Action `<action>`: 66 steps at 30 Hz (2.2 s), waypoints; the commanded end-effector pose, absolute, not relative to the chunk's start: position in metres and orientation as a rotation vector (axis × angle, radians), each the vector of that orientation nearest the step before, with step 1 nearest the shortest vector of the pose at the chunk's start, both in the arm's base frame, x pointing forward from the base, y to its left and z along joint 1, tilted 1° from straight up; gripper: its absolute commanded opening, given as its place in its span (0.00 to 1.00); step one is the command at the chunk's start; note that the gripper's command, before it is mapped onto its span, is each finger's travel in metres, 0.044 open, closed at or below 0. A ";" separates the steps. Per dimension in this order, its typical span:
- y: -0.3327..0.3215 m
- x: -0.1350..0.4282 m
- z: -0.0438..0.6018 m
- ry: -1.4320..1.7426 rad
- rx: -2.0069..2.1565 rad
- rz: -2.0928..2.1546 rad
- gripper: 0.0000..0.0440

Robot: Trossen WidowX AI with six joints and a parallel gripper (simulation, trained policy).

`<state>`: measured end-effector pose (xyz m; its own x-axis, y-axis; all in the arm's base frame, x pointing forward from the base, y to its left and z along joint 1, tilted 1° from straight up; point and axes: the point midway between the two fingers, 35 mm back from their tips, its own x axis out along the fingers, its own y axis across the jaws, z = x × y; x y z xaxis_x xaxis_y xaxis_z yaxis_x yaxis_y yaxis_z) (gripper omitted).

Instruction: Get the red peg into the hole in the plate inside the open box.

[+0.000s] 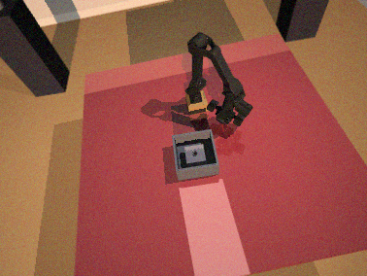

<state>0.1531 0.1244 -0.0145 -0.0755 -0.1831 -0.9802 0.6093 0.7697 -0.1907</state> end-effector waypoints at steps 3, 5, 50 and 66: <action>0.123 0.160 -0.010 1.490 0.339 -0.701 0.01; 0.122 0.164 -0.003 1.476 0.334 -0.698 0.00; 0.021 0.293 0.110 1.137 0.558 -0.906 0.00; -0.034 0.334 0.085 1.181 0.562 -0.855 0.00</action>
